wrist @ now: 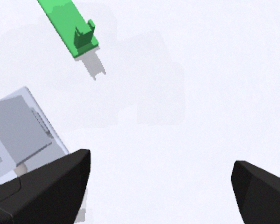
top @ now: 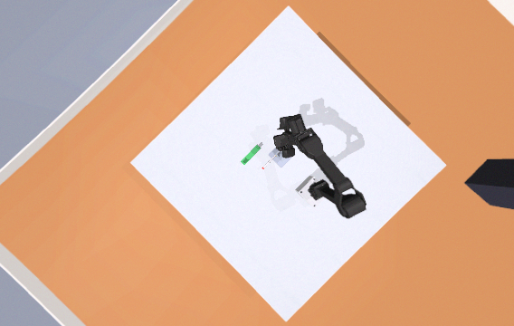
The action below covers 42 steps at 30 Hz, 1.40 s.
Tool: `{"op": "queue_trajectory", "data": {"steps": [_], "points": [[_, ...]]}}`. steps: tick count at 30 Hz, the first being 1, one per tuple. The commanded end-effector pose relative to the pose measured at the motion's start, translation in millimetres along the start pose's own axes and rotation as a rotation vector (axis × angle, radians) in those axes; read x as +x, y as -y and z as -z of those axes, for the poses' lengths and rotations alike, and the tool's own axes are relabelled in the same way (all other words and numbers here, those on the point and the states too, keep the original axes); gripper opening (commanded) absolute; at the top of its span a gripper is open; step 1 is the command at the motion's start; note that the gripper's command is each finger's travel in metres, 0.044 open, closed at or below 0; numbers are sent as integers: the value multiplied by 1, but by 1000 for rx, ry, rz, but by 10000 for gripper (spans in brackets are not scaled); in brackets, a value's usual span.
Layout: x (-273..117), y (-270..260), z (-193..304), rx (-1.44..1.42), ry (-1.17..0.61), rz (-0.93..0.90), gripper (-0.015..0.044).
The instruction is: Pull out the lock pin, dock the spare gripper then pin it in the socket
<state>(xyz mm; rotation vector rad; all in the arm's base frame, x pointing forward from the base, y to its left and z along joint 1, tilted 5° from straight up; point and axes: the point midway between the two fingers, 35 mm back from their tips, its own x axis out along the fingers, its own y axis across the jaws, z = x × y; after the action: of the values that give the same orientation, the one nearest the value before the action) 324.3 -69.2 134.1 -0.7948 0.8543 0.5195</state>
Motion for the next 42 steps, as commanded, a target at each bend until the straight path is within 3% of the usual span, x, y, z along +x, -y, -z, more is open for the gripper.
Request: {"op": "queue_trajectory", "data": {"steps": [1,10,19,27,42], "points": [[3,-45,-48,-198,-86,-193,300],[-22,-124,-102,-601,-264,-439,300],[-23,-126,-103,-610,-268,-443,300],[39,-144,-82,-611,-268,-442,300],[57,-150,-75,-611,-268,-442,300]]}}
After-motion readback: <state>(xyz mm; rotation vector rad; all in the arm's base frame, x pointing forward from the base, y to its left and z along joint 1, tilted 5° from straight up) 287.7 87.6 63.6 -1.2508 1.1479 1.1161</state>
